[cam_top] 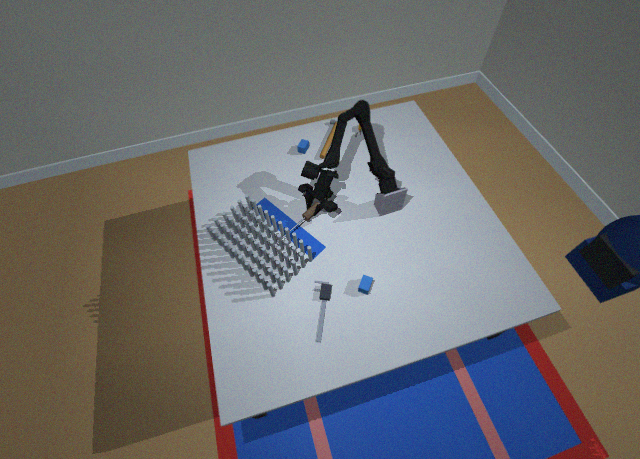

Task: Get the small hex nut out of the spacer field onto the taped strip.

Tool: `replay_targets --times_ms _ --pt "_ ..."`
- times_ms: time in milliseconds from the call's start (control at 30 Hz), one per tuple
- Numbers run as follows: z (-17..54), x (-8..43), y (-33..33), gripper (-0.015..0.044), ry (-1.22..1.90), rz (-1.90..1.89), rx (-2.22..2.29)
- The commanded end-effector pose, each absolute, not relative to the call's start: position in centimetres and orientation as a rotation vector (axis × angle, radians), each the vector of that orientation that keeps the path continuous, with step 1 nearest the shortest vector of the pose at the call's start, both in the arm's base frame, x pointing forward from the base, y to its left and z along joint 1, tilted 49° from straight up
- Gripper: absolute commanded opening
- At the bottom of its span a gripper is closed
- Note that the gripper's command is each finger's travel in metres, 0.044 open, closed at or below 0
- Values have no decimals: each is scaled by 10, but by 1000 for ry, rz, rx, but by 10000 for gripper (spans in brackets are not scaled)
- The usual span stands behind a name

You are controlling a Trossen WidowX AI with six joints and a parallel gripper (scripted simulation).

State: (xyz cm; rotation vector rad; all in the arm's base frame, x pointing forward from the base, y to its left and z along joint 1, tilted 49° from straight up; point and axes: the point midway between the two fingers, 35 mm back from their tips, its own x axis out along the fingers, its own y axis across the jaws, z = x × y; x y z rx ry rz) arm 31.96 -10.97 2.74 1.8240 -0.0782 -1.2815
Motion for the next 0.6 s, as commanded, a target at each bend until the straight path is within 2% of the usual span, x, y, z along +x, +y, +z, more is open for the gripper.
replay_targets --times_ms 0,567 --pt "30 326 -108 0 -85 -1267 1834" --pt "27 335 -106 0 -86 -1266 1834"
